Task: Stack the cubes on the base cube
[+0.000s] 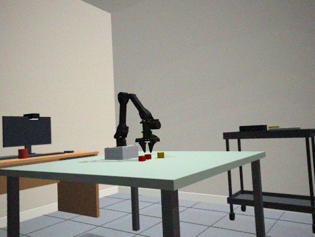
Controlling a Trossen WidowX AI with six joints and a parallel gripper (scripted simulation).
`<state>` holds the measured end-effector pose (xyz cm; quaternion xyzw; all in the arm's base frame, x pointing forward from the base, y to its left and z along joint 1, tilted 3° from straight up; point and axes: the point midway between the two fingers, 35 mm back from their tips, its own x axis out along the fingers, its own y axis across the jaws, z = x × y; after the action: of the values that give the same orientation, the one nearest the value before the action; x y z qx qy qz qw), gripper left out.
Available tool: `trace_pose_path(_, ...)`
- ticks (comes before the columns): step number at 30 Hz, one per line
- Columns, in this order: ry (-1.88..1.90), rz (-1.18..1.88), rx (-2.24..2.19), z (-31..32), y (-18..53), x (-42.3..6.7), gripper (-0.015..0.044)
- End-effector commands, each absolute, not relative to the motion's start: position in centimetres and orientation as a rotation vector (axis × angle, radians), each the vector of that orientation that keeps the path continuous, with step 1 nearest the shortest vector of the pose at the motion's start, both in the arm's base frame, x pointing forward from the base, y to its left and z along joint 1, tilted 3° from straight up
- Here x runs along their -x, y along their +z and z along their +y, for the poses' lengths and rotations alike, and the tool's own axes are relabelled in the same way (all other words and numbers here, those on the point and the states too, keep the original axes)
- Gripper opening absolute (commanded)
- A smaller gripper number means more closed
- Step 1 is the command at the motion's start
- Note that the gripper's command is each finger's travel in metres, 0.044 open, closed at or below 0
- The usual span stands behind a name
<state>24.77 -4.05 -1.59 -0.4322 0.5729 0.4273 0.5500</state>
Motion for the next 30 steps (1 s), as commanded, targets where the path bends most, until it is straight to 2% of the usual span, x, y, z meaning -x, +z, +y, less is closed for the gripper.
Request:
trace_pose_path(1,1.017,1.352,1.021,-4.0,-2.3,-24.7,0.0265)
trace_pose_path(16,1.017,1.352,1.021,-4.0,-4.5,-24.6,0.0265)
trace_pose_path(22,1.017,1.352,1.021,-4.0,-4.5,-24.6,0.0107)
trace_pose_path(30,1.017,1.352,1.021,-4.0,-3.5,-24.9,0.0105)
